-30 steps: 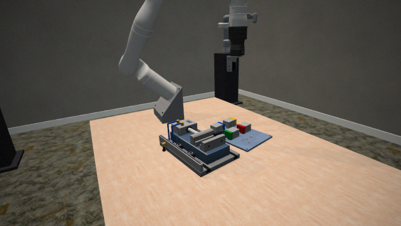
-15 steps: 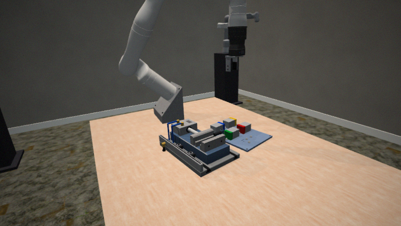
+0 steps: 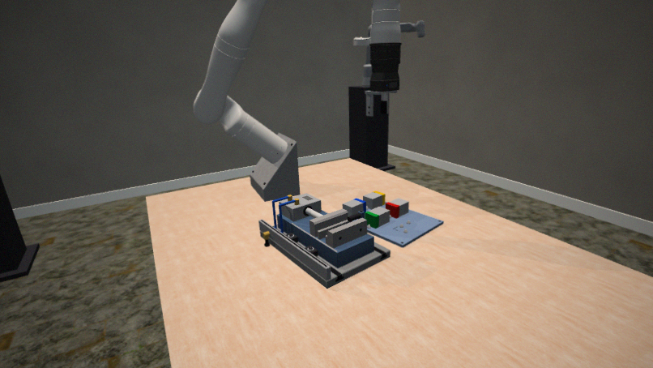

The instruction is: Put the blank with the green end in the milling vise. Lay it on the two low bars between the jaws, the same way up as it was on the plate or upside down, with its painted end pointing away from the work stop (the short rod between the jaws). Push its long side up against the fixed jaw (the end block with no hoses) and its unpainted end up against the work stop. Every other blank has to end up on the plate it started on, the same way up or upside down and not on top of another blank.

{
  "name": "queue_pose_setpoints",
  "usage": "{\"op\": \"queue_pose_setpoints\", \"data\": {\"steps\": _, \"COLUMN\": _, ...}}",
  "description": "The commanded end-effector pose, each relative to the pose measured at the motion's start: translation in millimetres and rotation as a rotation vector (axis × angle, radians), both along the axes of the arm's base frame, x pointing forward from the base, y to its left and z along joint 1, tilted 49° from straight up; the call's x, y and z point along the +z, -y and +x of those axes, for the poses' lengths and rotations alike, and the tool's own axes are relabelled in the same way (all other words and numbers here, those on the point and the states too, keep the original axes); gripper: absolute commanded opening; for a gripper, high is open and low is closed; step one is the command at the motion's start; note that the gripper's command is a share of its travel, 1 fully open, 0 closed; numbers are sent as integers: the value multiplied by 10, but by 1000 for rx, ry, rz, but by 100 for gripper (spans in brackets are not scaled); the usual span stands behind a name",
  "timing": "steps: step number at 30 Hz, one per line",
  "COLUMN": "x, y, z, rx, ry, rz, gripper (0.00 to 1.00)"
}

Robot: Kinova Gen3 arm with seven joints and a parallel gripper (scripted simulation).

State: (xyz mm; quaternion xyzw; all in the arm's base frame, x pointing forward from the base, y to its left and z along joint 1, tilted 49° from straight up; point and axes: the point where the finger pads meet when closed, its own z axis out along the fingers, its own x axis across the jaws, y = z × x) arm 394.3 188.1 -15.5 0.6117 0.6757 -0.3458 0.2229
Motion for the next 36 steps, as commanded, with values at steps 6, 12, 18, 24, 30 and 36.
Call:
{"op": "queue_pose_setpoints", "data": {"steps": 6, "x": 7, "y": -12, "z": 1, "rx": -65, "ry": 77, "rz": -11, "gripper": 100}}
{"op": "queue_pose_setpoints", "data": {"steps": 12, "x": 9, "y": -16, "z": -1, "rx": -125, "ry": 146, "rz": -22, "gripper": 100}}
{"op": "queue_pose_setpoints", "data": {"steps": 18, "x": 6, "y": -10, "z": 3, "rx": -164, "ry": 187, "rz": -29, "gripper": 100}}
{"op": "queue_pose_setpoints", "data": {"steps": 24, "x": 8, "y": -14, "z": 1, "rx": -218, "ry": 250, "rz": -39, "gripper": 100}}
{"op": "queue_pose_setpoints", "data": {"steps": 30, "x": 9, "y": -17, "z": -2, "rx": -271, "ry": 312, "rz": -49, "gripper": 100}}
{"op": "queue_pose_setpoints", "data": {"steps": 36, "x": 7, "y": -10, "z": 3, "rx": -312, "ry": 355, "rz": -56, "gripper": 100}}
